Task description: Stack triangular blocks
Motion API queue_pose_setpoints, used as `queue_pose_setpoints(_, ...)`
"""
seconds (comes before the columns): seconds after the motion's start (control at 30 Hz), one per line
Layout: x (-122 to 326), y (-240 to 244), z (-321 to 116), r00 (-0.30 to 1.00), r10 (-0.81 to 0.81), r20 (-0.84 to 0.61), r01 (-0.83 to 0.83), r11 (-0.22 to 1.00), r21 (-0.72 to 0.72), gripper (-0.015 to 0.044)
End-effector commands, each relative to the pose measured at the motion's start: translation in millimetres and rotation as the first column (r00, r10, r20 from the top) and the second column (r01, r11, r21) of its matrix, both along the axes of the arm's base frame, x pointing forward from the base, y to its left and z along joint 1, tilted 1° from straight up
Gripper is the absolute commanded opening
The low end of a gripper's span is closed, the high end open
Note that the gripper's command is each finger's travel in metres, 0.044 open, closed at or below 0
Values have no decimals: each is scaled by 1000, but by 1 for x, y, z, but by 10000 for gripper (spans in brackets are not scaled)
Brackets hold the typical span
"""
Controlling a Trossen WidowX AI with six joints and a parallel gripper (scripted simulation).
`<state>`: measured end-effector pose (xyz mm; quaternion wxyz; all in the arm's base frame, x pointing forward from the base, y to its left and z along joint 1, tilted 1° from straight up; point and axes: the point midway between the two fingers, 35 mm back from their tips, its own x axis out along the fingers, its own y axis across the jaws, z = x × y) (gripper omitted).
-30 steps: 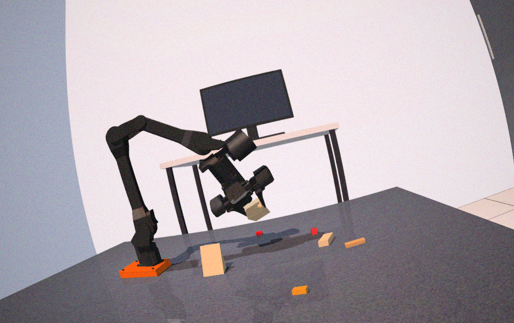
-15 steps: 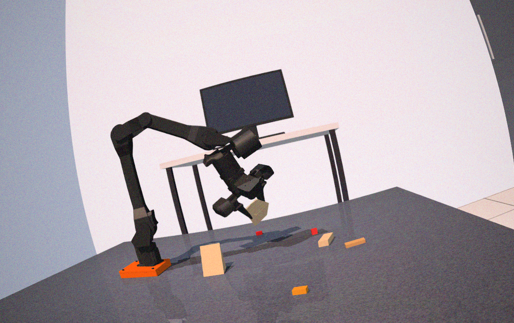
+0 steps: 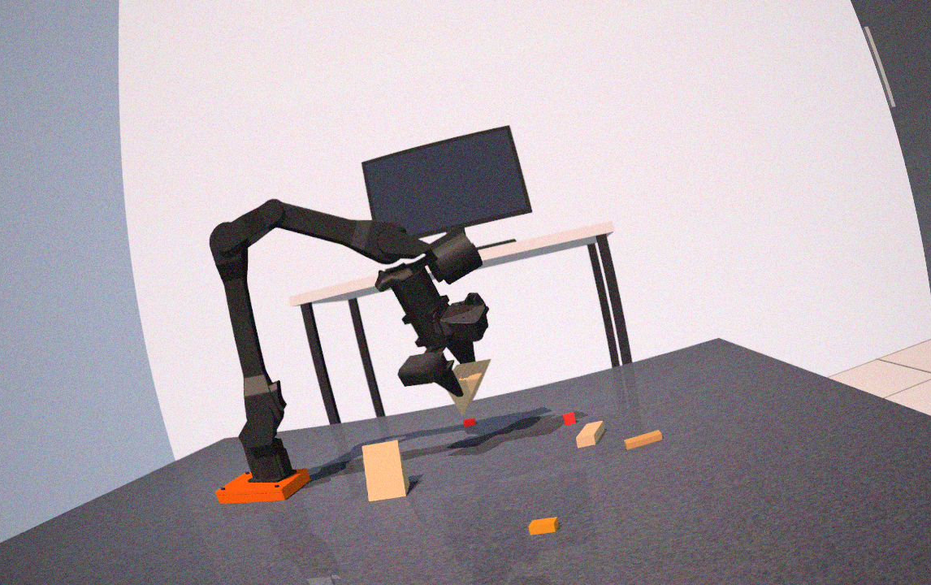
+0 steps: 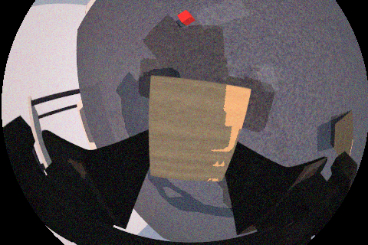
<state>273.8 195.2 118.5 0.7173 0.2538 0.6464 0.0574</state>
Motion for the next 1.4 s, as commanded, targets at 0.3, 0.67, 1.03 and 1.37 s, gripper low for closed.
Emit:
queue_pose_setpoints(0.3, 3, 3, 5, 919, 380, 107, -361, 918, -161, 0)
queue_pose_setpoints(0.67, 3, 4, 6, 727, 677, 116, -624, 721, -300, 0)
queue_pose_setpoints(1.03, 3, 5, 8, 441, 895, 68, -806, 429, -409, 0)
queue_pose_setpoints(1.37, 2, 6, 10, 129, 992, -9, -877, 110, -467, 0)
